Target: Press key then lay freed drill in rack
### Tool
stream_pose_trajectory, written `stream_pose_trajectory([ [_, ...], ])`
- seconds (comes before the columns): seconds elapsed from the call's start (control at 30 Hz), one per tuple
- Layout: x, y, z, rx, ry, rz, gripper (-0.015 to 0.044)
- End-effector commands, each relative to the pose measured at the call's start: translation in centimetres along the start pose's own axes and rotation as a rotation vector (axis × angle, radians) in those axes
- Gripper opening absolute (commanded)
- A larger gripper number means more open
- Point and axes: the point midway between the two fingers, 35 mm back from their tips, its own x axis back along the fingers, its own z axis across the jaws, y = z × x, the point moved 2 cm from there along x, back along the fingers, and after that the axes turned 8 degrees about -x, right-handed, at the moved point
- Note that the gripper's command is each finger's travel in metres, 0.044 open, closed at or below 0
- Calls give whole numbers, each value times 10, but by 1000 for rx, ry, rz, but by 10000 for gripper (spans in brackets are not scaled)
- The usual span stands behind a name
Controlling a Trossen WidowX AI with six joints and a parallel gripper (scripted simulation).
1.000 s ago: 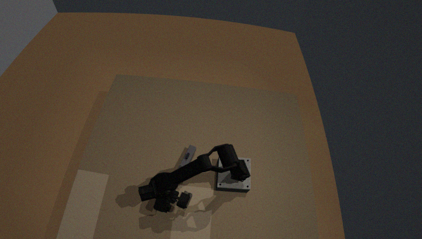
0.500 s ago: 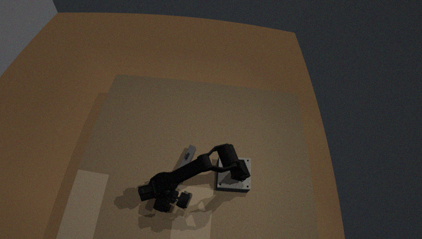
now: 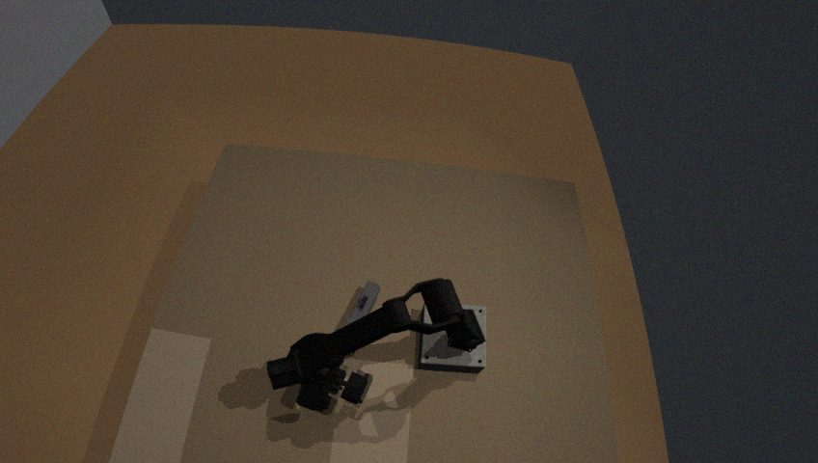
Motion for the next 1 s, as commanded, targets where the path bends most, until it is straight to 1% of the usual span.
stream_pose_trajectory([
  [0.0, 3, 1, -1, 4, -5, -4, 0],
  [0.27, 3, 2, 0, 4, -5, -4, 0],
  [0.97, -7, 5, 40, 4, -1, -4, 0],
])
